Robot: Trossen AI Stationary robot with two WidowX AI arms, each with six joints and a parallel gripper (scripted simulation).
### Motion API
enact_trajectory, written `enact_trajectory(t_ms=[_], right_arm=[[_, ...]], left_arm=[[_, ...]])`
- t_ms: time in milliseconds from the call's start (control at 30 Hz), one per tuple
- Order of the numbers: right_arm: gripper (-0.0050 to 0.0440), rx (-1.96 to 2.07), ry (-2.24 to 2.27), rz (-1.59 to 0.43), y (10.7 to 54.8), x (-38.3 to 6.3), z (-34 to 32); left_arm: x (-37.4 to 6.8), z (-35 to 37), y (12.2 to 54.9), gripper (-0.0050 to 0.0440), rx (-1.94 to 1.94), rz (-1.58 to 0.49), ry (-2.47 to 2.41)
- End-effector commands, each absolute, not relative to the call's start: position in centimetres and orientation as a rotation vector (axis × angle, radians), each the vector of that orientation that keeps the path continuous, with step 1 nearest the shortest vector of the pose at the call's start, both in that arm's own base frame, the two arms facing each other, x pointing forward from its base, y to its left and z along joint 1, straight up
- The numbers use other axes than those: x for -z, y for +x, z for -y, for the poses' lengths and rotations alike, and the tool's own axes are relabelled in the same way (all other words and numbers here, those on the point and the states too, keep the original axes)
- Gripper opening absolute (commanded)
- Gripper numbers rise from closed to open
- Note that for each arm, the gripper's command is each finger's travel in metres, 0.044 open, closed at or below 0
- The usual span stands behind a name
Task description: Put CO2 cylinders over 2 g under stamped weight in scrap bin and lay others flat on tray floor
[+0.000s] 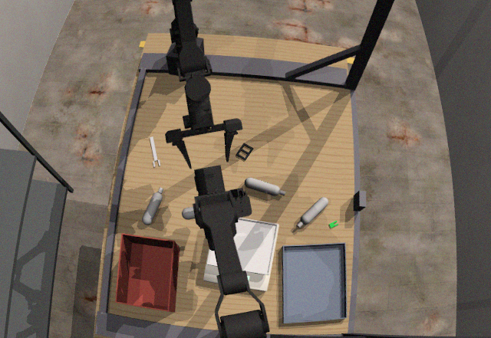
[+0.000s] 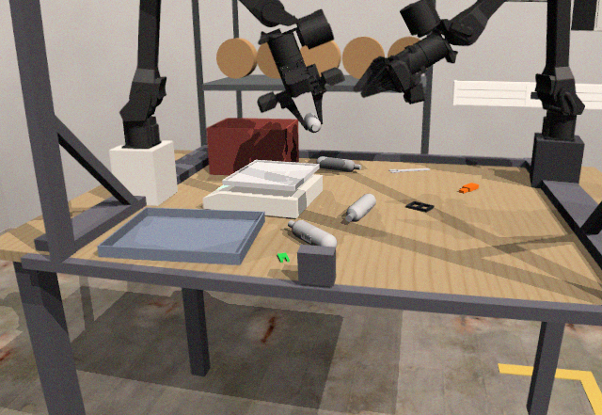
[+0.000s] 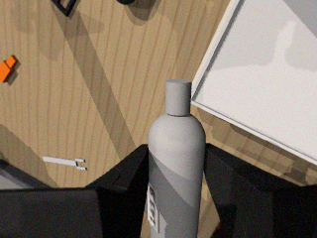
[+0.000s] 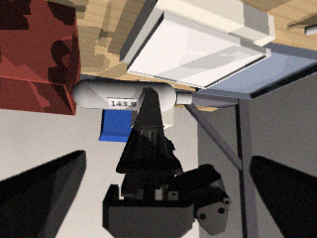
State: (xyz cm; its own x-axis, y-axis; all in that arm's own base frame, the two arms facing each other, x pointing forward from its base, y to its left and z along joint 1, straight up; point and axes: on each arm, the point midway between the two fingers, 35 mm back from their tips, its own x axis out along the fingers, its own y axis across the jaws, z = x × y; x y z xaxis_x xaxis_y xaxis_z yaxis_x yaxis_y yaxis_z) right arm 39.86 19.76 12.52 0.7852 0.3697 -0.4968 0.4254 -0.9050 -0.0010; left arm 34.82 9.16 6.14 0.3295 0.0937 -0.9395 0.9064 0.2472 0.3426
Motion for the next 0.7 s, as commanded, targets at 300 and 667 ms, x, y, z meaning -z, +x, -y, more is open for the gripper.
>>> enact_trajectory(t_ms=[300,667], right_arm=[[0.044,0.728,2.875,-0.641,42.04,-13.13,-20.65],[0.044,0.731,2.926,-0.627,41.66,-13.87,-20.13]], left_arm=[[-6.96,-9.29,35.19,-0.005,0.724,-1.083,1.207],[-6.96,-9.29,35.19,-0.005,0.724,-1.083,1.207]])
